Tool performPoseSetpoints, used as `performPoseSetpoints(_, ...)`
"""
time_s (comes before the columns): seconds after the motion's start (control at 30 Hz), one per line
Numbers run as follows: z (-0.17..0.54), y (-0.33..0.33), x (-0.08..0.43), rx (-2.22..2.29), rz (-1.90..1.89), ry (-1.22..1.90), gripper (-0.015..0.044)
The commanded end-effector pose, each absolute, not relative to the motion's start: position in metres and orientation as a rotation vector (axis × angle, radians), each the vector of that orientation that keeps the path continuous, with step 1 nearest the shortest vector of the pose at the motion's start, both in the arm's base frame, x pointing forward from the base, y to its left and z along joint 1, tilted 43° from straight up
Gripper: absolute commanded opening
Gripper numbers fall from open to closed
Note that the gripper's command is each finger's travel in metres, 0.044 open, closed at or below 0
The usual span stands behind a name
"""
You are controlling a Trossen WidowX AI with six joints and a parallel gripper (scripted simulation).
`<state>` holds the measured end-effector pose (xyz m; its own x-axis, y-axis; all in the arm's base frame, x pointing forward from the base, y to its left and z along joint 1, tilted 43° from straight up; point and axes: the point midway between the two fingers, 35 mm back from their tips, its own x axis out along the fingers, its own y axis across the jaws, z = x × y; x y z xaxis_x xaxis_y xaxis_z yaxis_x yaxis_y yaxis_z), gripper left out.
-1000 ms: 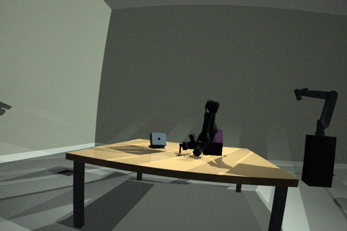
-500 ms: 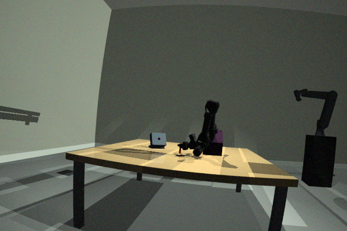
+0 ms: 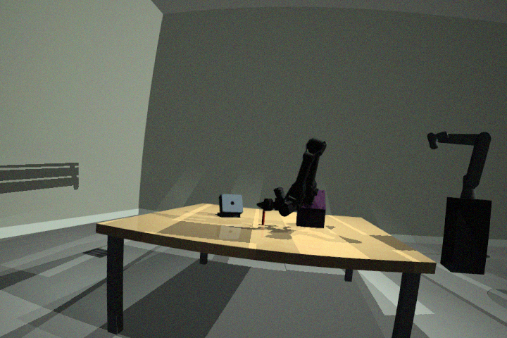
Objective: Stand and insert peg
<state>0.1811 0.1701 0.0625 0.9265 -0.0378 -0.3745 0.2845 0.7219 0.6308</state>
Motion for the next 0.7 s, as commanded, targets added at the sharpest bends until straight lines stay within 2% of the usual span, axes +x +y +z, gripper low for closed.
performPoseSetpoints(0.0,0.078,0.156,0.186,0.743,-0.188,0.366,0.0440)
performPoseSetpoints(0.5,0.140,0.083,0.193,0.738,-0.156,0.330,0.0440)
performPoseSetpoints(0.67,0.138,0.081,0.194,0.700,-0.153,0.363,0.0440)
